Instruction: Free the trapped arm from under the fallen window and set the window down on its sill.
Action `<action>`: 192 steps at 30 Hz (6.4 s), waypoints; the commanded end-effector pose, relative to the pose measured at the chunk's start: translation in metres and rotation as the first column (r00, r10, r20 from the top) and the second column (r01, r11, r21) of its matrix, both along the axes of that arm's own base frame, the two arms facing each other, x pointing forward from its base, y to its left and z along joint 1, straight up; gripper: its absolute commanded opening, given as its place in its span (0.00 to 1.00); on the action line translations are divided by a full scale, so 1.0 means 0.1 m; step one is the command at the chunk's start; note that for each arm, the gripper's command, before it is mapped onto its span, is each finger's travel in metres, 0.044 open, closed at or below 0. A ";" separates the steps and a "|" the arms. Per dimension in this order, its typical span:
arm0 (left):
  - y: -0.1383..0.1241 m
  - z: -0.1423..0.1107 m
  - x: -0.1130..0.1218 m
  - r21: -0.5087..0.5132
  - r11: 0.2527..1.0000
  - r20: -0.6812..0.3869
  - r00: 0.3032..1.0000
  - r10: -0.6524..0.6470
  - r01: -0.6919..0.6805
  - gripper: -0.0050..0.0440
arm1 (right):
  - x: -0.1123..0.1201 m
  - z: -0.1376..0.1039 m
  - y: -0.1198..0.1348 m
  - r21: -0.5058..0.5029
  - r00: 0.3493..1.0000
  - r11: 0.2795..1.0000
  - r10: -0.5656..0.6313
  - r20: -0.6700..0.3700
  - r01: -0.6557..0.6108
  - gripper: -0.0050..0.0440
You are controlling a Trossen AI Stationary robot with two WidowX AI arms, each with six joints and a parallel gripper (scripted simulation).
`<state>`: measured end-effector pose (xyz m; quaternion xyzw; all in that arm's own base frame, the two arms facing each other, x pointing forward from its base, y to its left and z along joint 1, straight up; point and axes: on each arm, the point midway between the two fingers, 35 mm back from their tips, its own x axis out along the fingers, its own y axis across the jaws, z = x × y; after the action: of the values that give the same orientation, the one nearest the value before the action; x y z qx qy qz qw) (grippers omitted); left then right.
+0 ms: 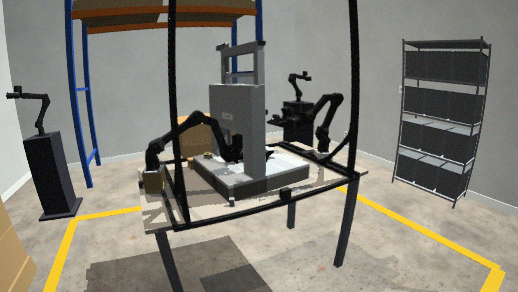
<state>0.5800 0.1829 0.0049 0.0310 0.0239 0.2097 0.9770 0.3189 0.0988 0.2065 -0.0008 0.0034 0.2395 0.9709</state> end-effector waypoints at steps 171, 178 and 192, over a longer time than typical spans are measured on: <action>0.00 0.01 0.00 0.009 1.000 -0.002 1.000 -0.001 0.001 0.92 | 1.24 1.87 0.66 0.063 0.993 0.998 -0.003 0.119 -0.005 0.92; 0.00 0.01 0.00 0.009 1.000 -0.002 1.000 -0.001 0.001 0.92 | 1.23 1.84 0.65 0.076 0.989 0.997 -0.005 0.145 -0.007 0.92; -0.13 0.18 -0.27 -0.051 0.999 0.060 0.998 0.001 0.002 0.92 | 1.25 1.70 0.67 0.076 0.989 0.997 -0.005 0.145 -0.007 0.92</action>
<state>0.5577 0.1709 0.0158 0.0060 0.0057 0.2076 0.9782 0.4539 0.1700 0.3320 0.0065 -0.0169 0.2411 0.9703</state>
